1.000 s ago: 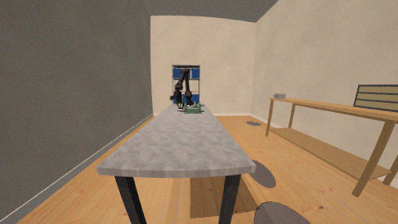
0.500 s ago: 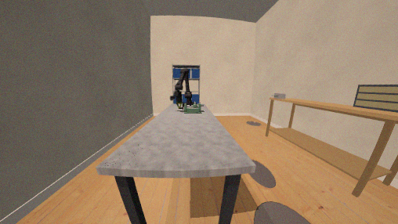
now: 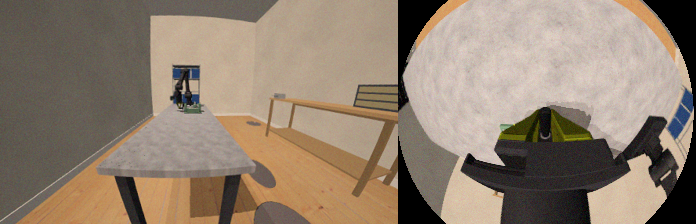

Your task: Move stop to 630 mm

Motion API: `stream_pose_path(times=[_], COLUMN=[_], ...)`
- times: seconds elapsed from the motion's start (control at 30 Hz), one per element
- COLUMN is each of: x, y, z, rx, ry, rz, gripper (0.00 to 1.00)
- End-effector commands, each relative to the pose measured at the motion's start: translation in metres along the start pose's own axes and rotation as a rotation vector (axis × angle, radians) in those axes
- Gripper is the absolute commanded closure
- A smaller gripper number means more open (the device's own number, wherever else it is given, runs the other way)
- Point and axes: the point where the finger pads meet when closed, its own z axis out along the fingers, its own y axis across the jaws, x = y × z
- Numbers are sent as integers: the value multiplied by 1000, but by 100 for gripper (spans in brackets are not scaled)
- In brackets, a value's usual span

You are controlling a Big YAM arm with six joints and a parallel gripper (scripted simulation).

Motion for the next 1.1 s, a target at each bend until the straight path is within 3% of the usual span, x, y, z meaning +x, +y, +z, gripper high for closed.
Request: stream_pose_path(times=[0.0, 0.13, 0.17, 0.2, 0.37, 0.87, 1.07], x=[-1, 1, 1, -3, -2, 0, -1], y=[0, 1, 5, 26, 42, 52, 61], z=[-1, 6, 5, -7, -2, -2, -4], rx=[-11, 0, -6, -45, -51, -39, -52], ry=[-4, 0, -2, -14, -14, -10, -12], rz=[-6, -7, -7, -5, 0, -1, 0], gripper=[94, 94, 94, 94, 94, 94, 94])
